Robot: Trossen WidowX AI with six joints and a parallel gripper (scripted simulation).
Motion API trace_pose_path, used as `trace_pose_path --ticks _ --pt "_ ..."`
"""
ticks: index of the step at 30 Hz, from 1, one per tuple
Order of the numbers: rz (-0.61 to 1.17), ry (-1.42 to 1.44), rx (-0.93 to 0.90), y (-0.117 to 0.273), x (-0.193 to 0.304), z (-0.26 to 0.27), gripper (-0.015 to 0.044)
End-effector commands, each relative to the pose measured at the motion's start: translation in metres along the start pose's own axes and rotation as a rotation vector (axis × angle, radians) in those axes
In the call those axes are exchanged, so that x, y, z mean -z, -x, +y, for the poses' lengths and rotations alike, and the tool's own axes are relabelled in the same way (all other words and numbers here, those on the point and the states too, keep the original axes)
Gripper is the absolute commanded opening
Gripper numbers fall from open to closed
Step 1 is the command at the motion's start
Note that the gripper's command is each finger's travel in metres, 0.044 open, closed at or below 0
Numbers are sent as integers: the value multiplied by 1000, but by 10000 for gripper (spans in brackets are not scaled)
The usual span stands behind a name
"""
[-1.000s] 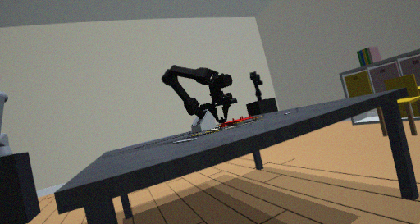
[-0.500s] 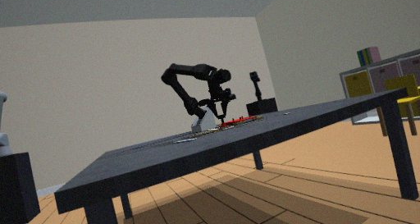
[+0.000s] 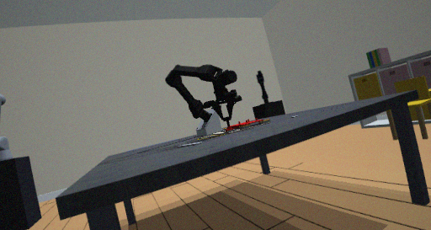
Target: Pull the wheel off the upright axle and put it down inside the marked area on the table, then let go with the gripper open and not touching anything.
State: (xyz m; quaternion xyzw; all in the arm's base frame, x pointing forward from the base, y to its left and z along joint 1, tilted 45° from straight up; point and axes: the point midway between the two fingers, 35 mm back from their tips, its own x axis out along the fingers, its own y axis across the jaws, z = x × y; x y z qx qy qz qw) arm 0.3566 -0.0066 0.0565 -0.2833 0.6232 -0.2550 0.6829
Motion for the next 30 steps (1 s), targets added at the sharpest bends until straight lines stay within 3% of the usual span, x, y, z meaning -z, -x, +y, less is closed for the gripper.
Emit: trace_pose_path --ticks 1,16,24,30 --pt "-7 -4 0 4 -1 0 0" --pt "-8 -3 1 9 -1 0 0" --pt "-8 -3 0 42 3 -1 0" --pt "-3 5 5 36 6 -7 0"
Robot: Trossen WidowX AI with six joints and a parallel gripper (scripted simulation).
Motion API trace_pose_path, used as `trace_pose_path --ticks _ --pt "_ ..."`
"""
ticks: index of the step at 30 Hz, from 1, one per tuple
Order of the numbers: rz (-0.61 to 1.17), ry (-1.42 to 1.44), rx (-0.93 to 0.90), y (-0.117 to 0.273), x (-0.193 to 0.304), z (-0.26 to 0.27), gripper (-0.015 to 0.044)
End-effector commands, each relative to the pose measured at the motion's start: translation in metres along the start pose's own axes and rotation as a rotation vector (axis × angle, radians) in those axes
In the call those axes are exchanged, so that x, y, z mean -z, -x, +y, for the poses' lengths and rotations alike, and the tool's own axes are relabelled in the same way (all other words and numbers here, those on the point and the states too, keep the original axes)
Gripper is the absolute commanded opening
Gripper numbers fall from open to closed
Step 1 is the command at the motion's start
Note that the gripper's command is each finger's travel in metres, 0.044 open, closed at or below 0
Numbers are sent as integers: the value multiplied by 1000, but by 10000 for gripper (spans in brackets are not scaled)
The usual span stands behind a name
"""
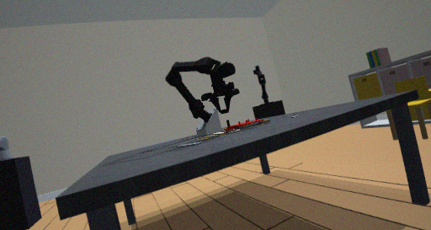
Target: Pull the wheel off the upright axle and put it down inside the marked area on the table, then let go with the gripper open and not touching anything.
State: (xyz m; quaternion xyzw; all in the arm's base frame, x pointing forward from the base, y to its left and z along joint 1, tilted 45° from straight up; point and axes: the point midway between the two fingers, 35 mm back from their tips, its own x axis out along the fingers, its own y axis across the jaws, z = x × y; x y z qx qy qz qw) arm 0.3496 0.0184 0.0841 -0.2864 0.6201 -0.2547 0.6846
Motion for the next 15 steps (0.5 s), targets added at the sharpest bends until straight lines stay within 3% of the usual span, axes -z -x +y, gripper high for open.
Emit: trace_pose_path --ticks 1,15 --pt "5 3 1 -1 5 -10 0" --pt "3 -1 -2 4 37 -65 0"
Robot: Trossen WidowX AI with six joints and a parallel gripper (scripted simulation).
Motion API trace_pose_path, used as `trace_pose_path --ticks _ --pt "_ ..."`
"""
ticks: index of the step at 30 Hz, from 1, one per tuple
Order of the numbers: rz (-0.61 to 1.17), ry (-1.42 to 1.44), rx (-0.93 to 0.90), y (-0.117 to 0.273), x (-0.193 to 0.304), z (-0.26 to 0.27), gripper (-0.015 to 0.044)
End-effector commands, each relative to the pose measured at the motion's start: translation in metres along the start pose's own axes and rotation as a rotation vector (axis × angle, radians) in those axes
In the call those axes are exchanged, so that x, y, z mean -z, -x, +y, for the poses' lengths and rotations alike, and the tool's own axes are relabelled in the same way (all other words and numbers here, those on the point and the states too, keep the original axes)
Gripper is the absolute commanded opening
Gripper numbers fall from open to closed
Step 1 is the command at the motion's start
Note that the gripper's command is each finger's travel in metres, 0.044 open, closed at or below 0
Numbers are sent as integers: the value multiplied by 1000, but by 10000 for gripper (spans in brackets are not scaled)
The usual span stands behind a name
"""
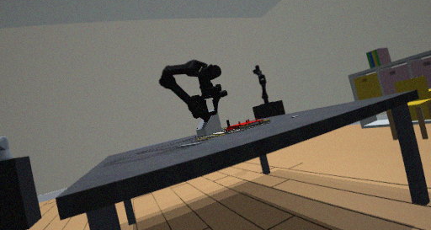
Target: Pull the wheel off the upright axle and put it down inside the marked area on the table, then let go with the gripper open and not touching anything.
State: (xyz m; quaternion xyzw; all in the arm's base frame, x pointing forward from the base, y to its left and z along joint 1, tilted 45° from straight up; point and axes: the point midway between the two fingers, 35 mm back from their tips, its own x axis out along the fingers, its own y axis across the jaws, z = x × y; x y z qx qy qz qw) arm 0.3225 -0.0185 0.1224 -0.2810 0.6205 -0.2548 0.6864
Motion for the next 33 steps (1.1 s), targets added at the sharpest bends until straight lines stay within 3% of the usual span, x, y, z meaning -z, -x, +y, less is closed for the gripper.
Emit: trace_pose_path --ticks 1,20,33 --pt "1 7 5 1 12 -16 0" --pt "1 5 6 -23 24 -31 0" --pt "0 5 7 -90 23 -32 0"
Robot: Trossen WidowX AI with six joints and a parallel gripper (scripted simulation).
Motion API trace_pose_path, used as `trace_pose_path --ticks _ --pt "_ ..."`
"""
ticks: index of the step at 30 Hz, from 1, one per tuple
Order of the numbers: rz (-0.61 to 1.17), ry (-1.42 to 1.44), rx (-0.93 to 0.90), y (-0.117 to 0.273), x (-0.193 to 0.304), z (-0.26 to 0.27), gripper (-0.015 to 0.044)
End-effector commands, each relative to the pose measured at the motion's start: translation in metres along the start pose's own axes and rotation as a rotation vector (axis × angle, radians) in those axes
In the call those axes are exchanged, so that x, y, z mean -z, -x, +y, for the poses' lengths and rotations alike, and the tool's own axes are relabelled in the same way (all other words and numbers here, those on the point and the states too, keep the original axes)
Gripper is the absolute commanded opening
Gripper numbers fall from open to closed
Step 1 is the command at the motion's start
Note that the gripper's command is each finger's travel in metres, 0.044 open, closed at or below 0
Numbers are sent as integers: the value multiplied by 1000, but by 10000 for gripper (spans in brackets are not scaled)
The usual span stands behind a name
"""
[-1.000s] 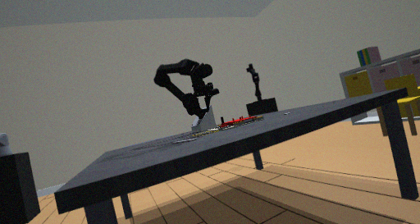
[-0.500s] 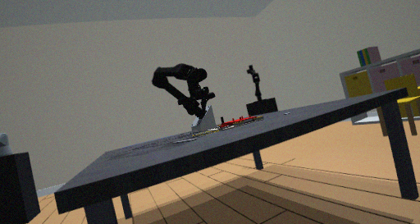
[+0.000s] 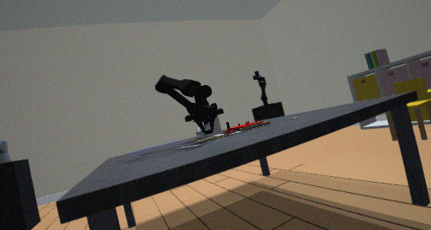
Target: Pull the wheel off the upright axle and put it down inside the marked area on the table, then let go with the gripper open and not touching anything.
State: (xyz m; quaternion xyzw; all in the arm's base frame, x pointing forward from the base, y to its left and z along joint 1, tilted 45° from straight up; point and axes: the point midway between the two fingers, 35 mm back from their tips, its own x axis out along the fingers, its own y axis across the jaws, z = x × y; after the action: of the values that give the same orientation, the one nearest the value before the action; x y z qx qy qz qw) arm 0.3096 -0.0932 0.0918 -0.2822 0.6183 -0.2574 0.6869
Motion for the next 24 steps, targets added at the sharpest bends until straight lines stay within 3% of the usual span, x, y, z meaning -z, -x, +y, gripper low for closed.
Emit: trace_pose_path --ticks 1,7,18,24 --pt "3 8 2 -23 4 0 0" --pt "3 8 4 -30 5 -1 0" --pt "7 1 7 -24 4 -2 289" --pt "4 7 2 25 4 -1 300"
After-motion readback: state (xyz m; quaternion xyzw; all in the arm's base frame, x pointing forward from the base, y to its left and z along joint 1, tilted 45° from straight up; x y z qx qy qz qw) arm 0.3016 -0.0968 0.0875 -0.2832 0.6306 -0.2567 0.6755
